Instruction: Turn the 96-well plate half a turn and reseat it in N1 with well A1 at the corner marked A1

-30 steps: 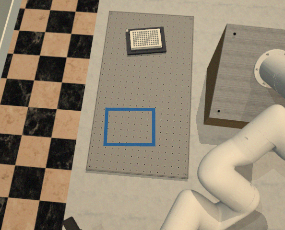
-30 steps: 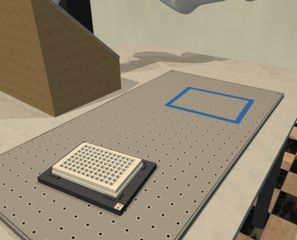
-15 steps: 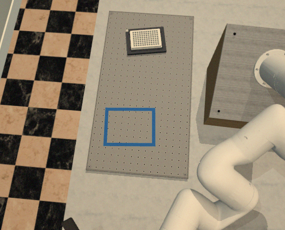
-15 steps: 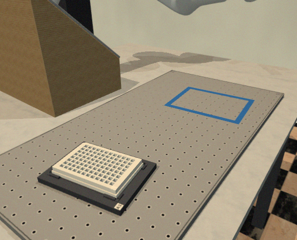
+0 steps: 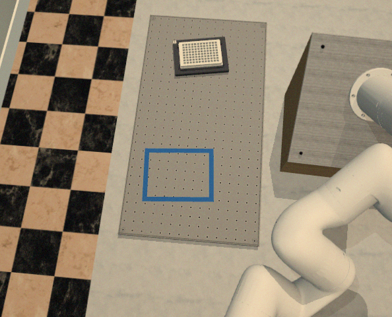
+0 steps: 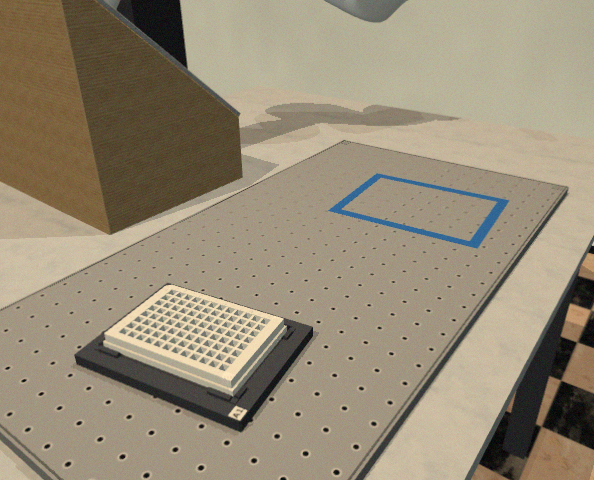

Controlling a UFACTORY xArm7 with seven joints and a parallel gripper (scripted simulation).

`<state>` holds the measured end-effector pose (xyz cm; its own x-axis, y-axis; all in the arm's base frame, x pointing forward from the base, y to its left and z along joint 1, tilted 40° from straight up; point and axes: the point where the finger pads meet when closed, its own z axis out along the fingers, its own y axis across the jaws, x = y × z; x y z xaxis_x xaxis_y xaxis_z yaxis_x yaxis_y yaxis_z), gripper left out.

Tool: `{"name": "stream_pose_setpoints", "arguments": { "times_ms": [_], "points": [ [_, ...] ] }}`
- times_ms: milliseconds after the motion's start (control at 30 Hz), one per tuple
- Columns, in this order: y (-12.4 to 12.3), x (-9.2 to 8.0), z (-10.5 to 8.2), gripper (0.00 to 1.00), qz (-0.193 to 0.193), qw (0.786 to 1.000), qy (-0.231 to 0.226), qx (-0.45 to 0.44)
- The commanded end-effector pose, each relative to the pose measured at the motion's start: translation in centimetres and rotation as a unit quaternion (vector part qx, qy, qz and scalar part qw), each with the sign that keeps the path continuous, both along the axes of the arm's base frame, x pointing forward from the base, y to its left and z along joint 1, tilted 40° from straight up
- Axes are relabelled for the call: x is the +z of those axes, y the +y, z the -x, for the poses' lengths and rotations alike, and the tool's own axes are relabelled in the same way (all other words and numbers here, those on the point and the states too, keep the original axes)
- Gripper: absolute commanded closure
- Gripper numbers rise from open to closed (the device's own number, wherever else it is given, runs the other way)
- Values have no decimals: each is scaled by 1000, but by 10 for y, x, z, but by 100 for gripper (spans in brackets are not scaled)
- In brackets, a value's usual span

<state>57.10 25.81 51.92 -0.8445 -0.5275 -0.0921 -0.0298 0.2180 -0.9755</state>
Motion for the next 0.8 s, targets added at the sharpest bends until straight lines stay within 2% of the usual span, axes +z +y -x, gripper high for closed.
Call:
{"name": "stream_pose_setpoints", "arguments": {
  "times_ms": [0,67,400,467,567,700,767],
  "points": [
    [-4,18,6,0,16,999,-27,-9],
    [-6,27,10,0,33,998,-54,-16],
    [-15,72,30,0,33,998,-54,-16],
    [-15,72,30,0,33,998,-54,-16],
    [-18,85,36,0,34,998,-54,-16],
    [-21,102,47,0,69,991,-106,-38],
    [-23,110,52,0,69,991,-106,-38]
  ]
}}
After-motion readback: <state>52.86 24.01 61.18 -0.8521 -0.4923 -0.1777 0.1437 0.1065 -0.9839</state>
